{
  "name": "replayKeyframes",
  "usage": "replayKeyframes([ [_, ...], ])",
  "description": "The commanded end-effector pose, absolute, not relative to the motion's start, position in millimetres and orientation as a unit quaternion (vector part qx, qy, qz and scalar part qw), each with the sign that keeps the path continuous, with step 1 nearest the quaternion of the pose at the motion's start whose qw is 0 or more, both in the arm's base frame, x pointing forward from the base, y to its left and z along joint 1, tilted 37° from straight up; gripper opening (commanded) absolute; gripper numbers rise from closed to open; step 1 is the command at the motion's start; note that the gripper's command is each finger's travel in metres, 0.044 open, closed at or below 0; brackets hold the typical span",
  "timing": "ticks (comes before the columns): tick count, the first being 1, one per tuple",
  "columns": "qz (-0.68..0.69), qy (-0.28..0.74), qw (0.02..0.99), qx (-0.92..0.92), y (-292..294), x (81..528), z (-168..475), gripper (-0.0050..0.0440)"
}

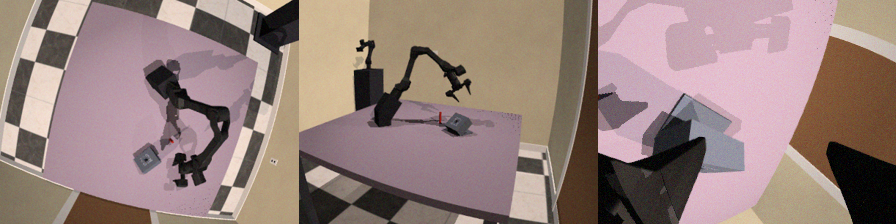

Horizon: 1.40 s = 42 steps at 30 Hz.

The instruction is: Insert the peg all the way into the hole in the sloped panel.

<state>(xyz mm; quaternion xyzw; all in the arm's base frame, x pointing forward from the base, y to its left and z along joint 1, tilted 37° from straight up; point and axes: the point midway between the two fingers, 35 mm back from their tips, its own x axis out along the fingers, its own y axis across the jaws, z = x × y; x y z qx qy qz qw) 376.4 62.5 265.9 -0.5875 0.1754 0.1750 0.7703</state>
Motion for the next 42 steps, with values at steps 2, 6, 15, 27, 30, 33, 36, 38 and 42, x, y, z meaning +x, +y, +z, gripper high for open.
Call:
replayKeyframes([
  [2, 0.212, 0.201, 0.802, -0.521, 64.0, 364.2, 246.9, 0.0440],
  [6, 0.226, 0.216, 0.812, -0.494, 65.1, 359.7, 237.5, 0.0440],
  [15, 0.277, 0.291, 0.843, -0.358, 70.5, 335.1, 199.0, 0.0440],
  [27, 0.309, 0.385, 0.849, -0.188, 77.4, 301.7, 164.9, 0.0440],
  [30, 0.313, 0.414, 0.844, -0.135, 79.7, 290.9, 156.8, 0.0440],
  [33, 0.314, 0.435, 0.839, -0.095, 81.5, 283.0, 151.5, 0.0440],
  [36, 0.314, 0.442, 0.836, -0.082, 82.1, 280.4, 149.9, 0.0440],
  [38, 0.314, 0.442, 0.836, -0.082, 82.1, 280.4, 149.9, 0.0440],
  [42, 0.314, 0.442, 0.836, -0.082, 82.5, 280.8, 149.1, 0.0440],
])
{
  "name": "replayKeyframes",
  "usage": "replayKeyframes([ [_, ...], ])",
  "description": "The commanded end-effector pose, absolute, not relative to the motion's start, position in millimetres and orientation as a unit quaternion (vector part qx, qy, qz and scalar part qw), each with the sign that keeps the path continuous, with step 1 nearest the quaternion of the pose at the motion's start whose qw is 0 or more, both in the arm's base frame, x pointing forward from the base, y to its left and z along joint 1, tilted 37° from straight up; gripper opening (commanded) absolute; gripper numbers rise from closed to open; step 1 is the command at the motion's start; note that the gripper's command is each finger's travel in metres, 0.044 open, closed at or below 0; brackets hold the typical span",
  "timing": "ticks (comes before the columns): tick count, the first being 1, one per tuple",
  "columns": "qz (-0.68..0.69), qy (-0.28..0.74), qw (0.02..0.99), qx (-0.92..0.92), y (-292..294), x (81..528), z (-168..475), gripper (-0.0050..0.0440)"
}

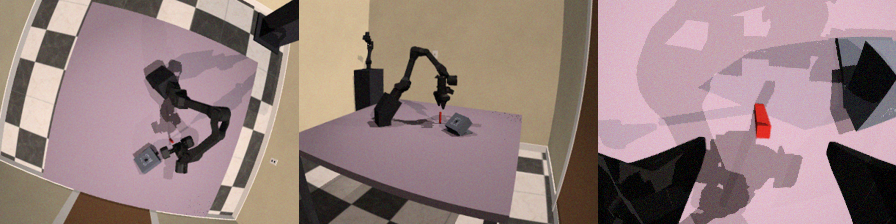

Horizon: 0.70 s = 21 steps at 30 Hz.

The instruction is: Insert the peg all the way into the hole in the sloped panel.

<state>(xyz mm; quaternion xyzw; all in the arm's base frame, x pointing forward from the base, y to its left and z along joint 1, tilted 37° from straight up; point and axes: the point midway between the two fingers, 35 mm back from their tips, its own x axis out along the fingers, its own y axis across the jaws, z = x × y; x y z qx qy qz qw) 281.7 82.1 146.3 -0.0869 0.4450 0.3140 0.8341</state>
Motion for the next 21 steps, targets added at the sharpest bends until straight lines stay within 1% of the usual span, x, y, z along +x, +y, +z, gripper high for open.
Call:
replayKeyframes([
  [1, 0.314, 0.442, 0.836, -0.082, 83.1, 281.3, 148.1, 0.0440],
  [21, 0.314, 0.442, 0.836, -0.082, 95.9, 294.5, 125.4, 0.0440],
])
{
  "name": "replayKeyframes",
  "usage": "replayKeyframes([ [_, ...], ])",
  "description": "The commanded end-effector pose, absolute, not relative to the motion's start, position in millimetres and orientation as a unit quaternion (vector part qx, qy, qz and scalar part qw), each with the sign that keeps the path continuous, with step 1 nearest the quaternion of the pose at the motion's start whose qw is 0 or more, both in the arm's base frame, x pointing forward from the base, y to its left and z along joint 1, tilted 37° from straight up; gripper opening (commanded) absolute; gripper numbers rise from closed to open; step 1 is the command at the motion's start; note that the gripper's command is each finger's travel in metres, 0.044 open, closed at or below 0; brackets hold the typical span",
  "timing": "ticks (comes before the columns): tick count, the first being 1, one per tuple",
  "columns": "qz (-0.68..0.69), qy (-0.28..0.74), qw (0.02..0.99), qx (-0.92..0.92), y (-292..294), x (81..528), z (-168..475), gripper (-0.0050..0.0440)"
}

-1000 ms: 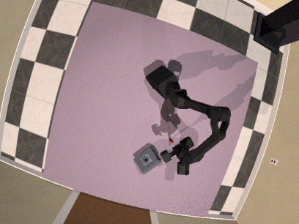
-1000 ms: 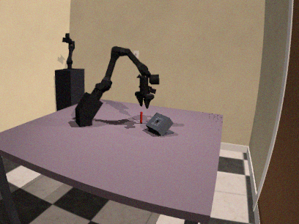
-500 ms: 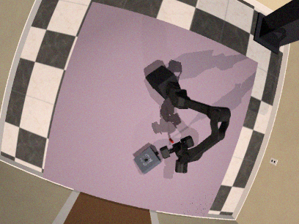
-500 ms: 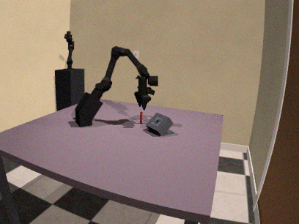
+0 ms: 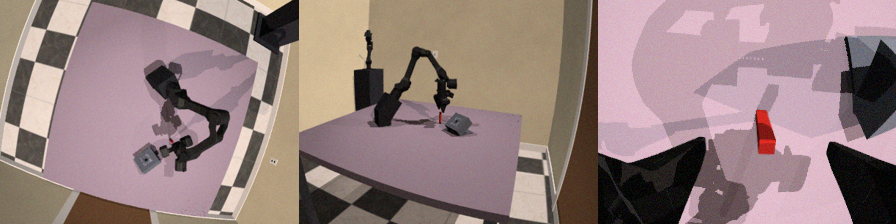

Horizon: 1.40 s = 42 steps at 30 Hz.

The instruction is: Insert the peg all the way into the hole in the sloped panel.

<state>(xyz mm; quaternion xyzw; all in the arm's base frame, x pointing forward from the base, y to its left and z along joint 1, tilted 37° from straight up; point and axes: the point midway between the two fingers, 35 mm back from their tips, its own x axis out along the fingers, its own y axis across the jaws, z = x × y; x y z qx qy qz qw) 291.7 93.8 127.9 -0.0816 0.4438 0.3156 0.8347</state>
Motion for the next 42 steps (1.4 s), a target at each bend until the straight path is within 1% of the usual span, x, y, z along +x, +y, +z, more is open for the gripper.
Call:
replayKeyframes([
  [1, 0.314, 0.442, 0.836, -0.082, 96.6, 295.2, 124.1, 0.0440],
  [26, 0.314, 0.442, 0.836, -0.081, 114.1, 309.4, 93.8, 0.0440],
  [35, 0.314, 0.442, 0.836, -0.081, 115.3, 310.1, 91.8, 0.0440],
  [42, 0.314, 0.442, 0.836, -0.081, 115.3, 310.1, 91.8, 0.0272],
])
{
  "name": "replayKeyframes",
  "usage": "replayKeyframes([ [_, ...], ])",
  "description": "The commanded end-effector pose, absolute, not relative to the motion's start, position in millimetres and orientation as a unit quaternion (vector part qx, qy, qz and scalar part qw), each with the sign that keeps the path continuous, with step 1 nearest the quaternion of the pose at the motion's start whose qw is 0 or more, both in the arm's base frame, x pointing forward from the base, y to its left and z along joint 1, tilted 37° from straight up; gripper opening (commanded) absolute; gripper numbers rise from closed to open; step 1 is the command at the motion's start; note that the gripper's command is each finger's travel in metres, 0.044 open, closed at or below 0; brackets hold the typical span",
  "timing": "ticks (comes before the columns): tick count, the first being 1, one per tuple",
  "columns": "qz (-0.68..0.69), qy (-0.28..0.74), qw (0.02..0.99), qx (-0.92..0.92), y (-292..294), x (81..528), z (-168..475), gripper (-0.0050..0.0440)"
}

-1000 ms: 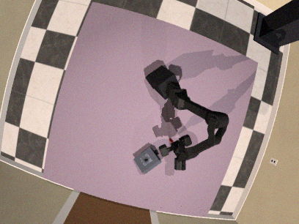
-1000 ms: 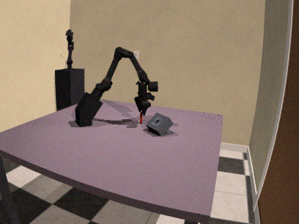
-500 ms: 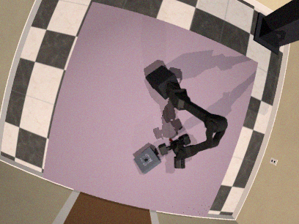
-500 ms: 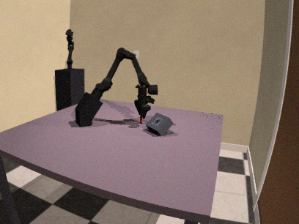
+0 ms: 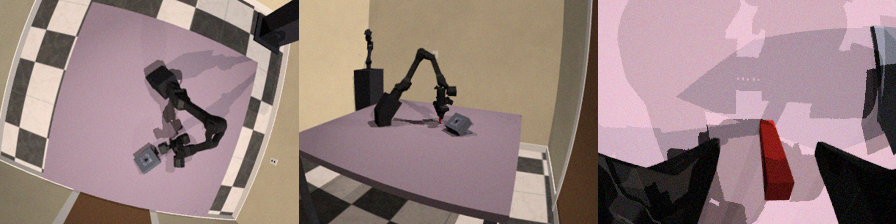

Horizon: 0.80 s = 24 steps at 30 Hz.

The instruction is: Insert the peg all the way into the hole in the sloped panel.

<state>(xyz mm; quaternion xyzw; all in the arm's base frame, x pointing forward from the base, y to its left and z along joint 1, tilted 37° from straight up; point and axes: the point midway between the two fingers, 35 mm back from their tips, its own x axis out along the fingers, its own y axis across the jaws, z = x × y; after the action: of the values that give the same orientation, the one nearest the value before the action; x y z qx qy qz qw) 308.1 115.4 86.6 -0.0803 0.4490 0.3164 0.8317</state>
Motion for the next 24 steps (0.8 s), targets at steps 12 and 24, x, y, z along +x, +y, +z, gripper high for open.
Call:
replayKeyframes([
  [12, 0.314, 0.442, 0.836, -0.081, 115.3, 310.1, 91.8, 0.0097],
  [24, 0.314, 0.442, 0.836, -0.081, 115.3, 310.1, 91.8, 0.0031],
])
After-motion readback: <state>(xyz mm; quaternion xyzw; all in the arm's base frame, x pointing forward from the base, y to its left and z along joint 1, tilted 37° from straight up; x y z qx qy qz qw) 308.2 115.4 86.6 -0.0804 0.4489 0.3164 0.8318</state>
